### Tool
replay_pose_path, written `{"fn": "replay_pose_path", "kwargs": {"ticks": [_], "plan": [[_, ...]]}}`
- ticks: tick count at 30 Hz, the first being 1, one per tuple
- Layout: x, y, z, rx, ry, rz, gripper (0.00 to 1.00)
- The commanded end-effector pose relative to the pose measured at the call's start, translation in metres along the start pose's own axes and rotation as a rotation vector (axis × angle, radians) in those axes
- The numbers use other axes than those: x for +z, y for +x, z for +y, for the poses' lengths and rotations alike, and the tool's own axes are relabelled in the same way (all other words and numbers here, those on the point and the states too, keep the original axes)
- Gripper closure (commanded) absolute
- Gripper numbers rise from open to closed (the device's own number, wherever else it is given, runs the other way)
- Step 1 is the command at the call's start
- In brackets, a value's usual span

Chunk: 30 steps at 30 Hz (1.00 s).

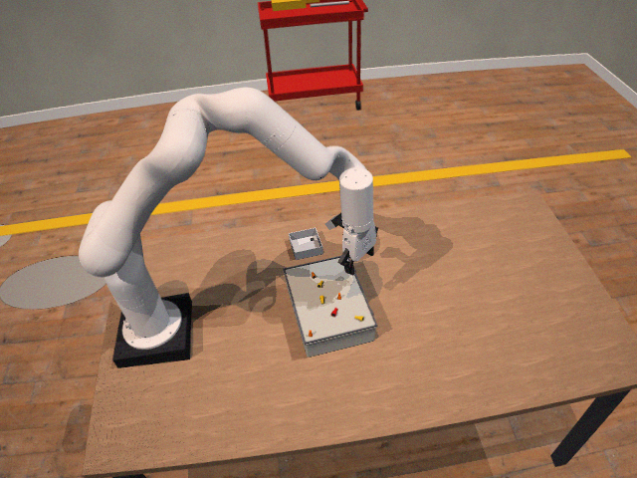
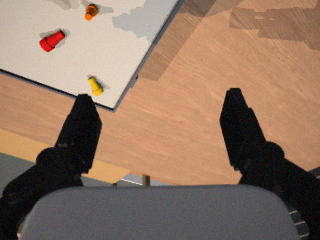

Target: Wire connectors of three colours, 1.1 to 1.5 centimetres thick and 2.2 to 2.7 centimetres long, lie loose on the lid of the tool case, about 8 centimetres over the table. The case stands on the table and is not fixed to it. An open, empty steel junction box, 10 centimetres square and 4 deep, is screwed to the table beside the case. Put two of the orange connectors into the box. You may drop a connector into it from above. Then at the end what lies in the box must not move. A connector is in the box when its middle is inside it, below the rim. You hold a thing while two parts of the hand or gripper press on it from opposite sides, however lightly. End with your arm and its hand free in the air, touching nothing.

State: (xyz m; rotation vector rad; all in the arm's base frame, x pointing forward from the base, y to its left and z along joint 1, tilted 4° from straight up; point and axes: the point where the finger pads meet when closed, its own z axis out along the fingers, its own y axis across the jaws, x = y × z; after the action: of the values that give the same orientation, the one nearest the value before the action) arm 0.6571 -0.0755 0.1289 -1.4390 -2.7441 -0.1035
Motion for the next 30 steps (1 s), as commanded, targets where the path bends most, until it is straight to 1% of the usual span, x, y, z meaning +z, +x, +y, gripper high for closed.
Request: {"fn": "replay_pose_path", "kwargs": {"ticks": [1,2,5,8,13,17,30], "plan": [[-0.01,0.0,-0.051,0.053,0.015,-0.005,0.0],[-0.01,0.0,-0.051,0.053,0.015,-0.005,0.0],[-0.012,0.003,-0.081,0.084,0.029,-0.002,0.0],[-0.014,0.007,-0.105,0.109,0.039,0.001,0.0],[-0.016,0.013,-0.129,0.135,0.05,0.005,0.0],[-0.016,0.015,-0.137,0.143,0.053,0.006,0.0],[-0.016,0.015,-0.138,0.144,0.053,0.006,0.0]]}}
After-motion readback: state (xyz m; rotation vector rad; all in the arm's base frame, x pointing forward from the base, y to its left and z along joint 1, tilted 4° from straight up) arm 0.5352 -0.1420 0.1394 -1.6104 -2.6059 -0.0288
